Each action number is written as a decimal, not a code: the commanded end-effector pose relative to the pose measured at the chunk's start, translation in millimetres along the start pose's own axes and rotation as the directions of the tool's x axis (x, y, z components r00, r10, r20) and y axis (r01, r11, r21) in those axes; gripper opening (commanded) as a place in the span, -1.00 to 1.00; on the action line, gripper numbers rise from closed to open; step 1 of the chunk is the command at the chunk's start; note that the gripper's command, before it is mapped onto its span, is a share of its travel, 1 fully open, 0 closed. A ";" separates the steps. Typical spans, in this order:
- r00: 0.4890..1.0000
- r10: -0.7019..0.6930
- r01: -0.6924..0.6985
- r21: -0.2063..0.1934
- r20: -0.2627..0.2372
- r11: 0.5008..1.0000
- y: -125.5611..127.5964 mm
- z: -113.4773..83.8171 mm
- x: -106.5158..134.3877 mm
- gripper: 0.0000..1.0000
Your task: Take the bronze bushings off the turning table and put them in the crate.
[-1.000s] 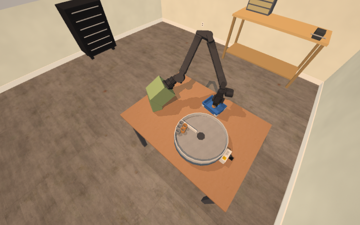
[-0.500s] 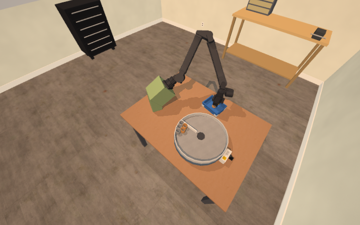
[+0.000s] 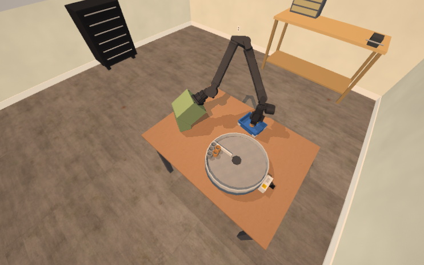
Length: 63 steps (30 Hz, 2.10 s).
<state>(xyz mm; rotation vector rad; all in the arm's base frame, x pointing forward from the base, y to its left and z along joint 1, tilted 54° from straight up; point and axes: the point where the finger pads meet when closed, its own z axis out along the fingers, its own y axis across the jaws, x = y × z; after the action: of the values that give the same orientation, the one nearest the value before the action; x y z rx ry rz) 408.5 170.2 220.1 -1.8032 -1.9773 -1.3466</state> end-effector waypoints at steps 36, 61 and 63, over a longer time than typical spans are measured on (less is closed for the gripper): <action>1.000 -0.011 0.011 -0.026 -0.003 1.000 7.8 -2.3 4.4 -1.00; 1.000 -0.009 0.009 -0.018 -0.004 1.000 5.6 1.6 4.5 -1.00; 1.000 -0.009 0.009 -0.015 -0.005 1.000 4.6 3.1 5.1 -1.00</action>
<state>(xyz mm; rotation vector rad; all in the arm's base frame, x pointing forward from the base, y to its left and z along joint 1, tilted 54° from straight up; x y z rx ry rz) 408.6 172.4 218.0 -1.8037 -1.9773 -1.3461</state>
